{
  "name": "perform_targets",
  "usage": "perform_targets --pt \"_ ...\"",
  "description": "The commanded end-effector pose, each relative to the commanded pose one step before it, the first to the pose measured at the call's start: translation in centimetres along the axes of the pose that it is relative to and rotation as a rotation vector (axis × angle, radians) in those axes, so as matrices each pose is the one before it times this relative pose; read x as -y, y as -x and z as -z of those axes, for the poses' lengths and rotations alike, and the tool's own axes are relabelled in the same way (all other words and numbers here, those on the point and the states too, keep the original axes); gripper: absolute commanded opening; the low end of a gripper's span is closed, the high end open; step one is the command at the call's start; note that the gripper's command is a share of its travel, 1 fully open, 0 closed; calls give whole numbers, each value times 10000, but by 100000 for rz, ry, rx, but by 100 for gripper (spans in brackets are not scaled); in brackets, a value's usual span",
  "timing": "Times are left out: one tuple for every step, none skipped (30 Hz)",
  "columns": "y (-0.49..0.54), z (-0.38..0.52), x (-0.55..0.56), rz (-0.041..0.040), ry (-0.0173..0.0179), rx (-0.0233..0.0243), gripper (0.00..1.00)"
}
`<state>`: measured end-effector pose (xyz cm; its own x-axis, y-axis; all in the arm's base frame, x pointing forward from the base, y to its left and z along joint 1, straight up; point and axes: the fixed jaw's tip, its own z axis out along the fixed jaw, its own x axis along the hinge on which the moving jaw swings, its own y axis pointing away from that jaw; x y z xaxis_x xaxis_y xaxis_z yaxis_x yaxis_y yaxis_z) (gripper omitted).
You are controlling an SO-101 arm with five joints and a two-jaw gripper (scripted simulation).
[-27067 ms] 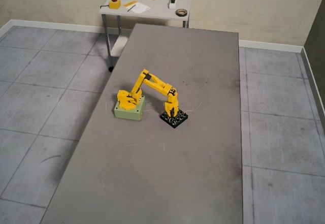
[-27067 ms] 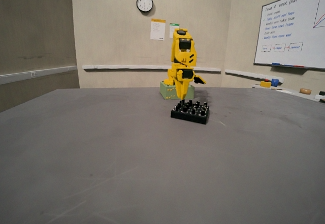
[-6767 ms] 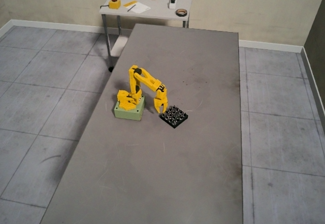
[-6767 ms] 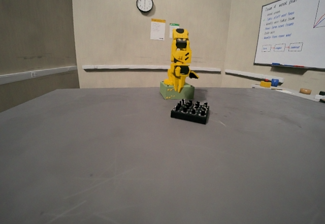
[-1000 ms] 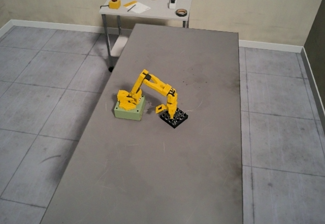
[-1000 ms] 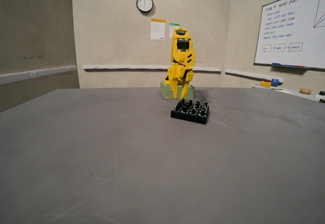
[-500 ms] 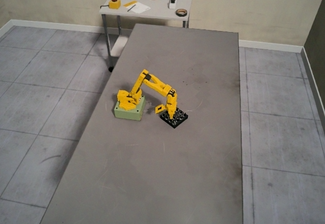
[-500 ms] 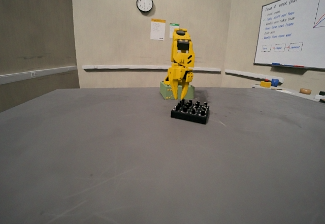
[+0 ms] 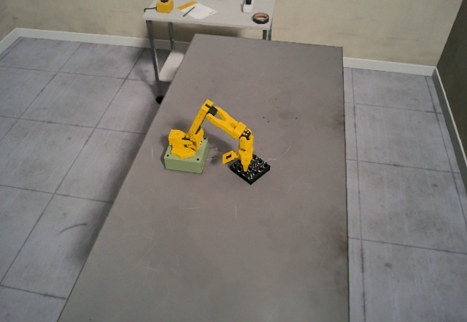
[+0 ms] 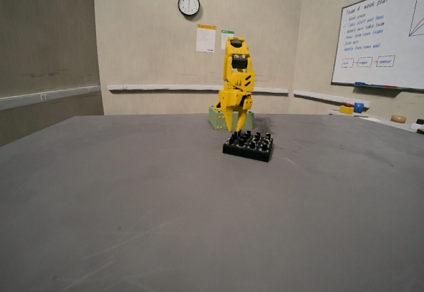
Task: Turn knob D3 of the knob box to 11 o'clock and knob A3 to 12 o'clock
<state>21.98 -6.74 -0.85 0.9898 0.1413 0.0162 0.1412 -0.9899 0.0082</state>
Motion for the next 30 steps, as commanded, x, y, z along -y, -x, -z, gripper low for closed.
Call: perform_targets --pt "1684 -2728 3612 621 -722 1362 10" --pt "-185 364 -94 0 0 0 10" --pt "-185 376 -88 0 0 0 10" --pt "-179 364 -94 0 0 0 10" --pt "-162 327 -77 0 0 0 10" --pt "-127 267 -65 0 0 0 10" --pt "-98 194 -47 0 0 0 10" --pt "-58 115 -30 0 0 0 10" --pt "-23 49 -12 0 0 0 10" --pt "0 12 0 0 0 0 10" --pt "0 0 0 0 0 0 10" --pt "0 0 0 0 0 0 10" --pt "-6 6 -3 -2 0 3 10" --pt "-35 49 -18 0 0 0 10" --pt "-70 121 -36 0 0 0 10" --pt "-123 188 -60 0 0 0 10" --pt "-163 267 -83 0 0 0 10" --pt "-205 322 -101 0 0 0 10" --pt "-228 364 -113 0 0 0 10" --pt "-228 376 -119 0 0 0 10" --pt "-222 370 -113 0 0 0 10" --pt "-199 322 -95 0 0 0 10" --pt "-163 273 -83 0 0 0 10" --pt "-117 194 -59 0 0 0 10" --pt "-70 115 -36 0 0 0 10" --pt "-29 49 -18 0 0 0 10" --pt "-6 12 0 0 0 0 10" --pt "0 0 0 0 0 0 10" --pt "0 0 0 0 0 0 10" --pt "2 -9 0 0 0 -2 10"
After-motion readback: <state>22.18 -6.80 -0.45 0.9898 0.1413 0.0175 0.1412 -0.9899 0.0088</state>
